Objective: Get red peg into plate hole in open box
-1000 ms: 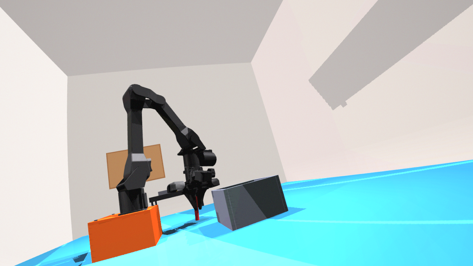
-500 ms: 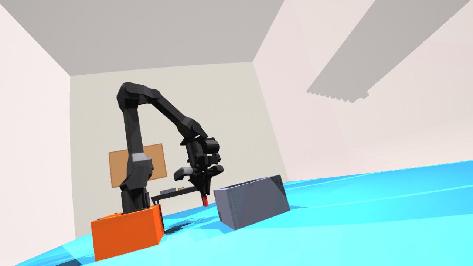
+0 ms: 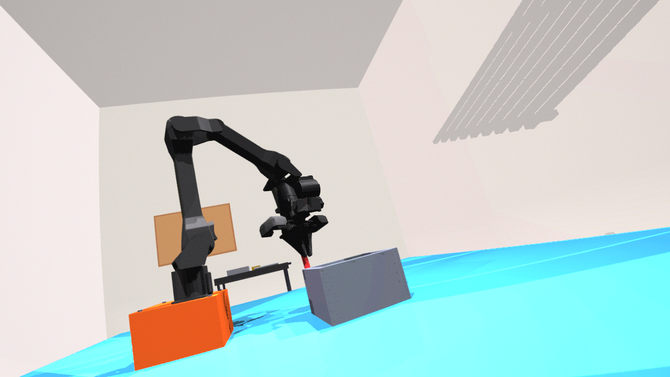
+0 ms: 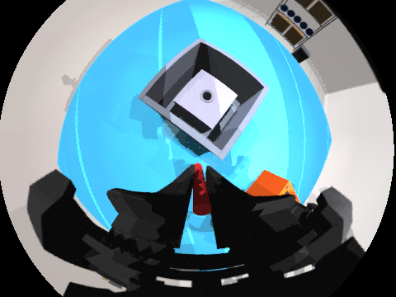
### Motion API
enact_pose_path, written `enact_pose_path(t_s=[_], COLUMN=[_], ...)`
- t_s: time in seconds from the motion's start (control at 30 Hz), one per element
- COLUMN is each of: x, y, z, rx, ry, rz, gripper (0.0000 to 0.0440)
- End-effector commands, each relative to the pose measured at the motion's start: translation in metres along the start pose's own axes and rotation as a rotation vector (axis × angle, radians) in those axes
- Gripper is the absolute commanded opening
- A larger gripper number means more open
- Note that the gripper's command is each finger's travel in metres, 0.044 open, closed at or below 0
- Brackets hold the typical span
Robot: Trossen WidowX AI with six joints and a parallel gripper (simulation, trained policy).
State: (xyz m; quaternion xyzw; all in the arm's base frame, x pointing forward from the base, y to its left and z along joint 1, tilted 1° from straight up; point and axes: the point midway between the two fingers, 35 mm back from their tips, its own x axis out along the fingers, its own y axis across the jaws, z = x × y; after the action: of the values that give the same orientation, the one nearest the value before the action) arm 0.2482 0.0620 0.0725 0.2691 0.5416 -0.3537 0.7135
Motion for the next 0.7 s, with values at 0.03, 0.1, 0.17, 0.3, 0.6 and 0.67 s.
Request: enact_pose_path(t_s=[0.03, 0.1, 0.17, 0.3, 0.6, 0.67], x=[-0.004, -0.005, -0.006, -0.005, 0.004, 0.007], y=[0.005, 0.006, 0.008, 0.008, 0.004, 0.003], z=[0.017, 0.025, 0.034, 0.05, 0.087, 0.095], rx=[0.007, 0.014, 0.023, 0.042, 0.093, 0.105], ry=[-0.016, -0.02, -0.023, -0.024, -0.011, -0.007], rz=[0.006, 0.007, 0.007, 0.003, -0.009, -0.011], gripper=[0.0, 0.0, 0.0, 0.0, 0.0, 0.0])
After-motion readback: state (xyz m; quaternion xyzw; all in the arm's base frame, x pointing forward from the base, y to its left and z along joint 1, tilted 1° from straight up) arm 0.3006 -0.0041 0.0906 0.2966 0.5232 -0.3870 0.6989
